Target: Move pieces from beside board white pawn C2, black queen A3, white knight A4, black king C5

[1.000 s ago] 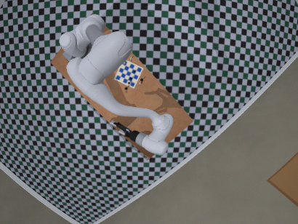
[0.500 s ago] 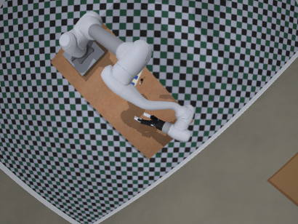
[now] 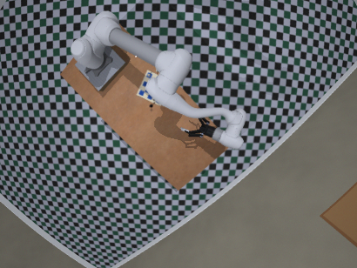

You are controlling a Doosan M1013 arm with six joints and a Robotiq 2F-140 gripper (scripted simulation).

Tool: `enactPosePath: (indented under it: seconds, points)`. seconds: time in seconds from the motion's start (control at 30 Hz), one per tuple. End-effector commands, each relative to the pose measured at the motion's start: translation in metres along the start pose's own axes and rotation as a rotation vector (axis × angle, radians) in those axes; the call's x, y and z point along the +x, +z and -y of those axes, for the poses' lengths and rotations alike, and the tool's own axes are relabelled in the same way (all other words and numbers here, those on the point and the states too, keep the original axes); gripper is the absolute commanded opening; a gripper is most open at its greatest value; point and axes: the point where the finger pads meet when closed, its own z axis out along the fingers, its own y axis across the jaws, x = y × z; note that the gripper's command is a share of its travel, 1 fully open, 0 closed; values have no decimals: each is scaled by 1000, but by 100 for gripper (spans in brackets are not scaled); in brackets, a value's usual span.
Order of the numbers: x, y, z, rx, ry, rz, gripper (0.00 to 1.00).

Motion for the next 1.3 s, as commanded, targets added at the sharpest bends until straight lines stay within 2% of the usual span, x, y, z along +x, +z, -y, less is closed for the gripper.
enactPosePath:
  seconds: [0.0, 0.03, 0.1, 0.13, 0.17, 0.23, 0.37, 1.27]
  points:
    - [2, -6, -63, 28, -257, -47, 100]
    - [2, -6, -63, 28, -257, -47, 100]
    - [5, -4, -99, 38, -405, -72, 100]
    - [5, -4, -99, 38, -405, -72, 100]
    - [7, -3, -113, 42, -462, -82, 100]
    - [7, -3, -113, 42, -462, -82, 100]
    - [10, 1, -142, 49, -585, -105, 100]
    - [11, 1, -145, 50, -597, -107, 100]
